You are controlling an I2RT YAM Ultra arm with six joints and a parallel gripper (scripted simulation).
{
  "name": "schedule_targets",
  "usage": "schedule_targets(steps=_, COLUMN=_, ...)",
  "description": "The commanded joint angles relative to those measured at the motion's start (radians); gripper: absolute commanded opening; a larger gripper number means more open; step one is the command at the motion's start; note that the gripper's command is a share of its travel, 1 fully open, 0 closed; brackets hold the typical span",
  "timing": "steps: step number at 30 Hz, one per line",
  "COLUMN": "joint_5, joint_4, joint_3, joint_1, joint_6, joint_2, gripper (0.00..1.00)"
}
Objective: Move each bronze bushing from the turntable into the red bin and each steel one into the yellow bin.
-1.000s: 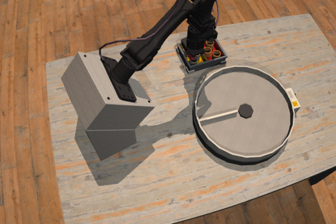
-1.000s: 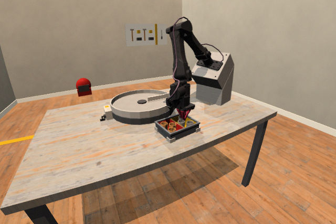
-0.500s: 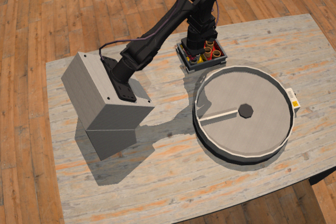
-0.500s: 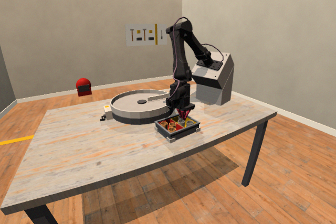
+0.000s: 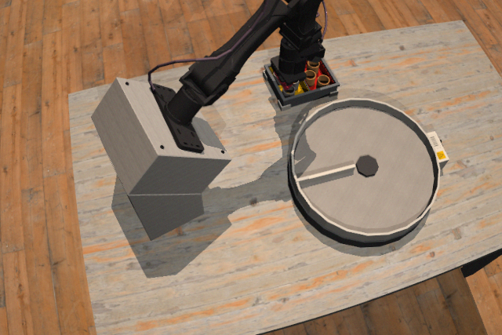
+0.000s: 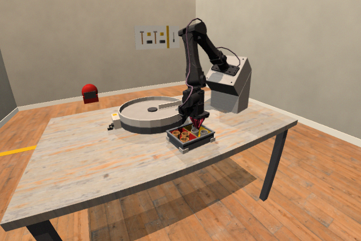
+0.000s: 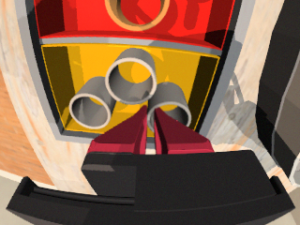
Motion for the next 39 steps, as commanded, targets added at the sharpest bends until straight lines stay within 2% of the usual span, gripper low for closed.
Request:
schedule_targets(steps=1, joint_5=-0.006, joint_4=0.005, joint_3=0.025, joint_1=-0.002, joint_6=-0.005, joint_2=0.0, gripper=0.0)
schedule_targets(steps=39, joint_5=-0.001, joint_4=0.005, joint_3=0.025, joint_1=0.006, joint_6=0.0, joint_2=-0.006, gripper=0.0)
